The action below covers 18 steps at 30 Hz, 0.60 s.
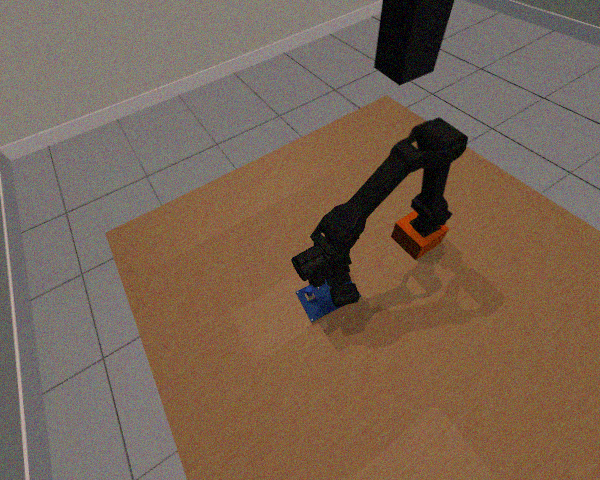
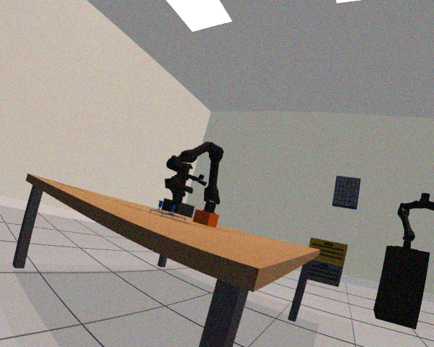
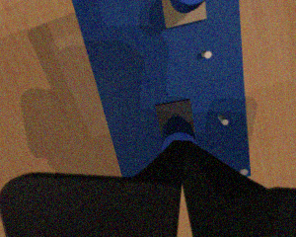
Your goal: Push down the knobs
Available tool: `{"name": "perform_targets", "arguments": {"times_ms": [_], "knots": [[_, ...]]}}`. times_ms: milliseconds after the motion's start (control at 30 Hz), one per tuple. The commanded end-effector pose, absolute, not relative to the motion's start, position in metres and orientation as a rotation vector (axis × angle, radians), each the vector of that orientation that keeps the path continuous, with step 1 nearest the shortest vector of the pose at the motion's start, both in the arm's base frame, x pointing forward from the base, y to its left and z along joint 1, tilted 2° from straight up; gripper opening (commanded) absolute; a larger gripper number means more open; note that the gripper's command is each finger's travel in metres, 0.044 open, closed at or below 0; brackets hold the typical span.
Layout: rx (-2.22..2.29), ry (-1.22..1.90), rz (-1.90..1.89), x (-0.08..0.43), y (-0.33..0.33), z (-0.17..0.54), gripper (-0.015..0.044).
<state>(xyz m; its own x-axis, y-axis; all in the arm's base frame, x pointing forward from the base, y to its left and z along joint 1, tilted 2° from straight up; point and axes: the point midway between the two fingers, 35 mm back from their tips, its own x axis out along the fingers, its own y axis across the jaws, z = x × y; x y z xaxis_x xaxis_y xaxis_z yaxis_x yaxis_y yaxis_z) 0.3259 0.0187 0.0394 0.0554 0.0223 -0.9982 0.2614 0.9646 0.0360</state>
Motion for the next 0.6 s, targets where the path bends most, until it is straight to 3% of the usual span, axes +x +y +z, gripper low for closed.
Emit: {"name": "perform_targets", "arguments": {"times_ms": [0, 567], "knots": [[0.229, 1.511, -0.179, 0.3273, 0.0196, 0.0330, 0.0000], [0.229, 1.511, -0.179, 0.3274, 0.0197, 0.0302, 0.0000]]}}
